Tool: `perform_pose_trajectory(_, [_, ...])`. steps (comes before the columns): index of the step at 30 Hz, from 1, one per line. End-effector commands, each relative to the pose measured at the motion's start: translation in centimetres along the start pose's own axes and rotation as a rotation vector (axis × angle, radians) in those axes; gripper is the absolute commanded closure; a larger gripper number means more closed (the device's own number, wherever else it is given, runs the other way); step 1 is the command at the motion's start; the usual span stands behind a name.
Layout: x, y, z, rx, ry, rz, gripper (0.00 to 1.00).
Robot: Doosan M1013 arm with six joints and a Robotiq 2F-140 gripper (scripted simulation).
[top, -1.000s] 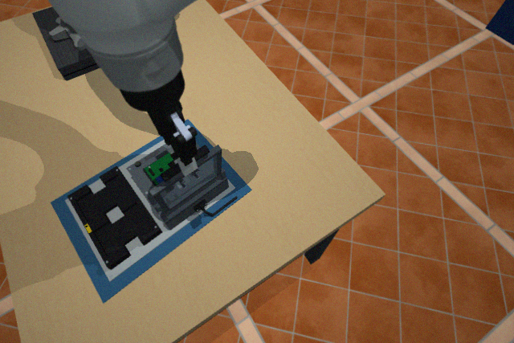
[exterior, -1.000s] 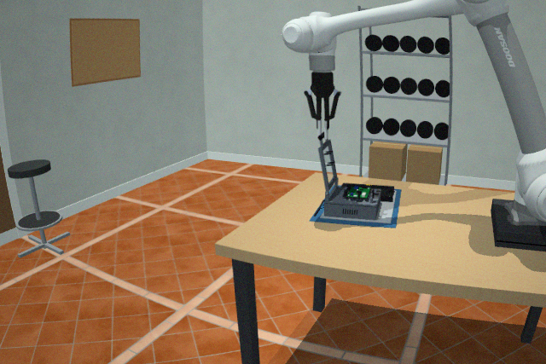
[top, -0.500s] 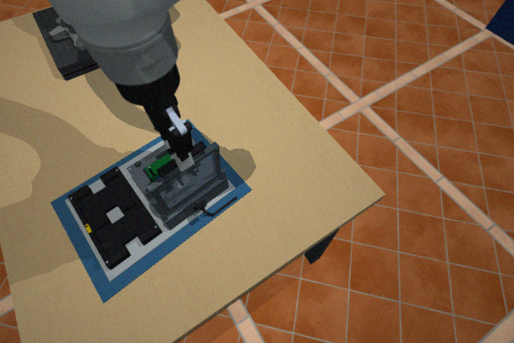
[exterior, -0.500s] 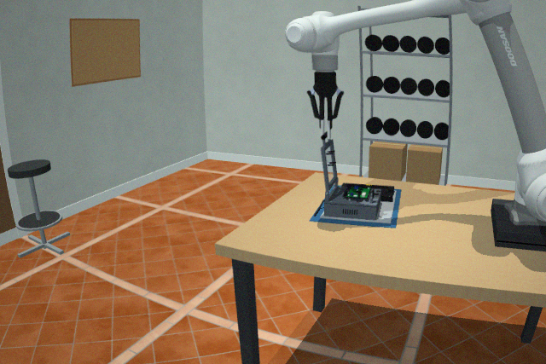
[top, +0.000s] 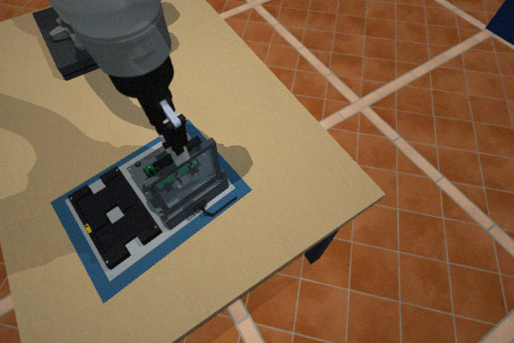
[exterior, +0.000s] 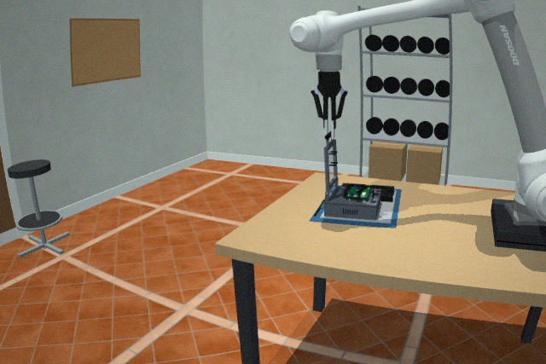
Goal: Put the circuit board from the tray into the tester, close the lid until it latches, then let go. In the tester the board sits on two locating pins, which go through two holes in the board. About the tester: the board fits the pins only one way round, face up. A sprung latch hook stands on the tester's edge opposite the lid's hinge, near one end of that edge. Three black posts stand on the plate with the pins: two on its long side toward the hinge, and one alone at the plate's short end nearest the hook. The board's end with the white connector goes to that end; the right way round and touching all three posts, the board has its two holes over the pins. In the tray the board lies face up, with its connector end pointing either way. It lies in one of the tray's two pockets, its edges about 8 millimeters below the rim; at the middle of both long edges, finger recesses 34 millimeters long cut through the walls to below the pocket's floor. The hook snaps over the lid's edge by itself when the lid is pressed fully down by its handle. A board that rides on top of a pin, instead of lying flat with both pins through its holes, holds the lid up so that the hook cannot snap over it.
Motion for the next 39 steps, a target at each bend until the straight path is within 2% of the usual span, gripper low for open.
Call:
perform_pose_trajectory(1, [0.0,0.1,-0.5,0.000,-0.001,0.000,1.00])
perform_pose_trajectory(39, [-0.6,0.6,-5.7,0.000,-0.001,0.000,1.00])
Point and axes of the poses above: the point where the finger pads meet when closed, its own x axis back along the fingers, its own z axis across the jaws, y = z × x, the point moved 8 cm from there along x, back along the fingers, and after that the axes turned 6 degrees about -x, right-handed, at the moved point
